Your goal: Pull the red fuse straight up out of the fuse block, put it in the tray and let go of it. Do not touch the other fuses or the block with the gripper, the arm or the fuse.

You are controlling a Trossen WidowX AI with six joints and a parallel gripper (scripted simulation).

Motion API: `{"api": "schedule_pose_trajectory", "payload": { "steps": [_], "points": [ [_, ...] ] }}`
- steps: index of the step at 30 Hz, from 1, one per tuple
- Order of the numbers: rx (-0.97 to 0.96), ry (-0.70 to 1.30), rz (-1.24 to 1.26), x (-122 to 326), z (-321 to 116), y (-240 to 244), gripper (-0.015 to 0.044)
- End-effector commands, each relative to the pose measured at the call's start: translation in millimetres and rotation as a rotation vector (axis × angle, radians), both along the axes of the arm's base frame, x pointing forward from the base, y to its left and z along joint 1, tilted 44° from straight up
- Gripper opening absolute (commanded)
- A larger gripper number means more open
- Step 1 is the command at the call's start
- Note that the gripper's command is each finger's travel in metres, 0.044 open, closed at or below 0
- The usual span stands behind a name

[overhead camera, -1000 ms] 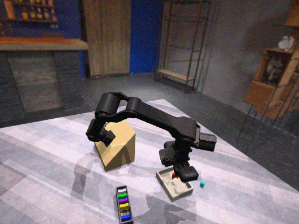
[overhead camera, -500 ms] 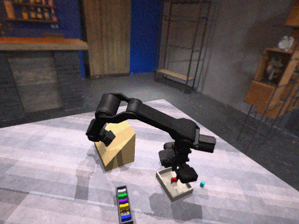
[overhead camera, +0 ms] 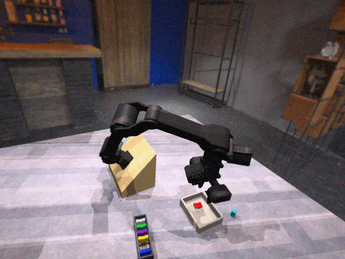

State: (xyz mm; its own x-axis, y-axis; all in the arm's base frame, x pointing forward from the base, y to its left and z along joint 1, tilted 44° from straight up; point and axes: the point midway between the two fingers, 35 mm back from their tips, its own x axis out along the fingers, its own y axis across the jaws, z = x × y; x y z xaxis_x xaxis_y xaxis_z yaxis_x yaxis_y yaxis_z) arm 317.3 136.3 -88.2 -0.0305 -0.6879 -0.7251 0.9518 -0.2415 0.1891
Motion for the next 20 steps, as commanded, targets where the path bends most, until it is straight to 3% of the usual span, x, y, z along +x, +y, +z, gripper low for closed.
{"api": "schedule_pose_trajectory", "payload": {
  "steps": [1,20],
  "points": [
    [0.004,-0.004,-0.009,0.4,2.3,1.1,0.0330],
    [0.000,0.000,-0.002,0.2,0.4,-0.2,0.0330]
  ]
}}
